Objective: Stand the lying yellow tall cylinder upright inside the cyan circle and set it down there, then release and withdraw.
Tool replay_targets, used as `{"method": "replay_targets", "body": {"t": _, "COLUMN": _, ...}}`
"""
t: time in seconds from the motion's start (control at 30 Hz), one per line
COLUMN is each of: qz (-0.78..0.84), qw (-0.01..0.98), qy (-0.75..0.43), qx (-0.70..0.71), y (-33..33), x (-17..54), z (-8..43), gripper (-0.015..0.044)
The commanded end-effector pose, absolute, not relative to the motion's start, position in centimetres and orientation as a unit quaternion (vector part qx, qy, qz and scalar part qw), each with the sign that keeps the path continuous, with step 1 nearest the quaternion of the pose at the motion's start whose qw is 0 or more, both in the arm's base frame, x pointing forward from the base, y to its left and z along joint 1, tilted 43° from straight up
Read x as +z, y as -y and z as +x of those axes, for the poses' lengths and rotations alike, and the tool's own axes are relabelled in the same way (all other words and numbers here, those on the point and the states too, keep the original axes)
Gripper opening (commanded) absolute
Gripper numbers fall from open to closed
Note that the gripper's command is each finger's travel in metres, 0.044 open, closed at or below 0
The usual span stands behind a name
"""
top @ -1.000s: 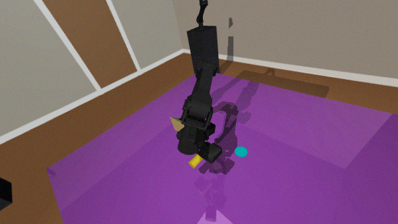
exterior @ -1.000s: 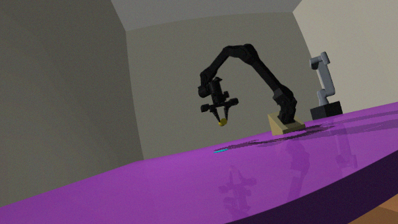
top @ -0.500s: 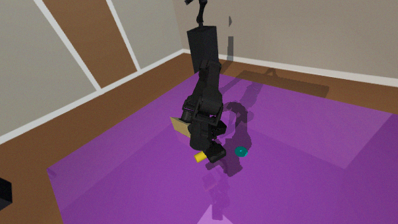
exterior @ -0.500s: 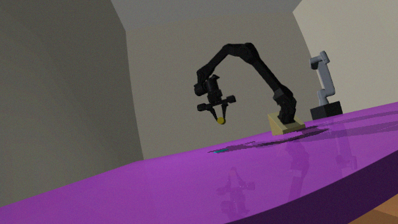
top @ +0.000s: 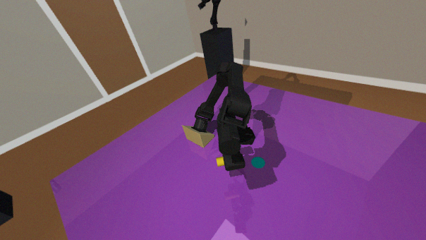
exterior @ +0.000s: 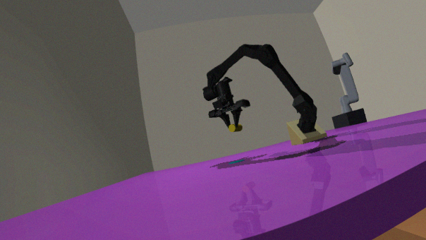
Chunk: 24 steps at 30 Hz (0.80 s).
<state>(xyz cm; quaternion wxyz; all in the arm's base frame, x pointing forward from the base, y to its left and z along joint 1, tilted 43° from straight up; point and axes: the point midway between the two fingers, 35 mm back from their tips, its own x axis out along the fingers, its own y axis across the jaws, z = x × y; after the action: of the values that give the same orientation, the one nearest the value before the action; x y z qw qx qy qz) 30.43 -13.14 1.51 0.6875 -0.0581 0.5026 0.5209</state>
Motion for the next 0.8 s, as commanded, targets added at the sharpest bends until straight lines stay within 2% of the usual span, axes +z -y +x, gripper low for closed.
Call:
{"method": "replay_targets", "body": {"t": 0.0, "qz": -0.032, "qw": 0.693, "qy": -0.523, "qx": 0.495, "y": 12.7, "x": 2.6, "z": 31.0, "gripper": 0.0105}}
{"method": "replay_targets", "body": {"t": 0.77, "qz": 0.161, "qw": 0.675, "qy": -0.637, "qx": 0.335, "y": 8.9, "x": 6.5, "z": 33.0, "gripper": 0.0105}}
